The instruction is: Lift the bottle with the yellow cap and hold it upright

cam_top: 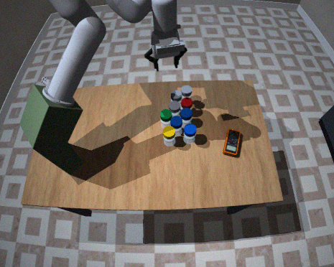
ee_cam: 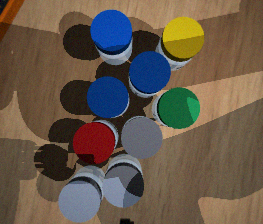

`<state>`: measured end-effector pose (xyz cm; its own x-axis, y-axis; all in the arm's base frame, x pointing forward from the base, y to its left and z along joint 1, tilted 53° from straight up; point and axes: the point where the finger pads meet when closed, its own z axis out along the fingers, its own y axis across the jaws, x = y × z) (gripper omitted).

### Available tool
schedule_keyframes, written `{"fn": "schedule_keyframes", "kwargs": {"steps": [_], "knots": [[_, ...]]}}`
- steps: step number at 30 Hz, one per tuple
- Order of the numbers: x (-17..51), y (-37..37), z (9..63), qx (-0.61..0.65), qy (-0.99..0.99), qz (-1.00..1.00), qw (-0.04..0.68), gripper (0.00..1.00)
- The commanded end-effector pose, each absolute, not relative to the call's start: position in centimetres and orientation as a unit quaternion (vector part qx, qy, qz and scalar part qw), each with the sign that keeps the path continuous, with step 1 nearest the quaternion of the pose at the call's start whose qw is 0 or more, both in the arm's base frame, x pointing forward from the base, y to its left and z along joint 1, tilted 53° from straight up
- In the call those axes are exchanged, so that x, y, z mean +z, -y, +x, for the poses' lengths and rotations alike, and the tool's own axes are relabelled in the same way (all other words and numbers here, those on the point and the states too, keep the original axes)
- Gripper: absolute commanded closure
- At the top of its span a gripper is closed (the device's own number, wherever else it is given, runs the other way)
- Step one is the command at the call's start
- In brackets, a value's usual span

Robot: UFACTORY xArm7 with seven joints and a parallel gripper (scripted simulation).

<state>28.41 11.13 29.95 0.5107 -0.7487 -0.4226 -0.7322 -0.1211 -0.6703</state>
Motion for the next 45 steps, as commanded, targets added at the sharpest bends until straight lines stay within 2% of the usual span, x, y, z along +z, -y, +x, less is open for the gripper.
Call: {"fn": "schedule_keyframes", "kwargs": {"steps": [1, 27, 45], "knots": [[30.1, -11.1, 28.5, -0.010, -0.494, -0.748, 0.442, 0.21], [30.1, -11.0, 28.5, -0.015, -0.487, -0.752, 0.444, 0.21], [29.7, -9.7, 29.8, -0.066, -0.392, -0.798, 0.453, 0.21]]}}
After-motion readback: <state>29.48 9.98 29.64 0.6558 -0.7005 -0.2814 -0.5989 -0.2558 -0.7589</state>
